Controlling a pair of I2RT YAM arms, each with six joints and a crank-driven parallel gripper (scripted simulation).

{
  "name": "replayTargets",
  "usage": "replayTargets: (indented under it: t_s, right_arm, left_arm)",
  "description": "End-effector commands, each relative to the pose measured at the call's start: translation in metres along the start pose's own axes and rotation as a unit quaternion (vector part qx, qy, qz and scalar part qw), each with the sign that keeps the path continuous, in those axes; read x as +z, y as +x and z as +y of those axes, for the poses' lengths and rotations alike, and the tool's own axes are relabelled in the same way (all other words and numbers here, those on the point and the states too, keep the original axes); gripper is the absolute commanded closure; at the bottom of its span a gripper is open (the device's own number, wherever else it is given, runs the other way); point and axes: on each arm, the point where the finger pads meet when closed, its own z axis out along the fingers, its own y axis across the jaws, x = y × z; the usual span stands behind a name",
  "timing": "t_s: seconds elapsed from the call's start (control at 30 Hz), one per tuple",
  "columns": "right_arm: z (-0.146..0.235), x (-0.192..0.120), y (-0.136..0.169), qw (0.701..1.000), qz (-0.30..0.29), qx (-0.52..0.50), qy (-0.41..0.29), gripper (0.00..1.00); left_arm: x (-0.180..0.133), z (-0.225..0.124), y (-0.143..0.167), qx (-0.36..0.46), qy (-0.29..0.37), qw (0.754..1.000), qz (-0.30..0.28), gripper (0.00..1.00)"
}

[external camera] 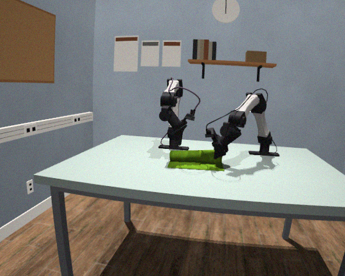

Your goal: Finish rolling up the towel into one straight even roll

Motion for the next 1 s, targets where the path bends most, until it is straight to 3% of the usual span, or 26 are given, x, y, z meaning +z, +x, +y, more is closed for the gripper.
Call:
replayTargets:
  t_s: [0.0,0.27,0.53,0.77,0.97]
  right_arm:
    - [-0.024,0.006,-0.004,0.995,-0.010,-0.054,0.087,0.06]
    - [-0.019,0.011,-0.010,0.983,-0.012,-0.102,0.154,0.03]
    - [-0.023,0.008,-0.009,0.983,-0.013,-0.107,0.151,0.02]
    - [-0.048,-0.009,-0.002,0.982,-0.020,-0.136,0.127,0.02]
    - [-0.046,0.007,0.009,0.982,-0.019,-0.135,0.128,0.02]
  left_arm:
    - [-0.001,-0.017,0.008,-0.046,0.069,0.996,0.025,0.68]
    - [-0.002,-0.017,0.007,-0.087,0.117,0.989,0.027,0.68]
    - [-0.001,-0.017,0.008,-0.092,0.123,0.988,0.027,0.68]
    - [0.006,-0.012,0.014,-0.092,0.123,0.988,0.027,0.68]
    - [0.006,-0.012,0.014,-0.092,0.123,0.988,0.027,0.68]
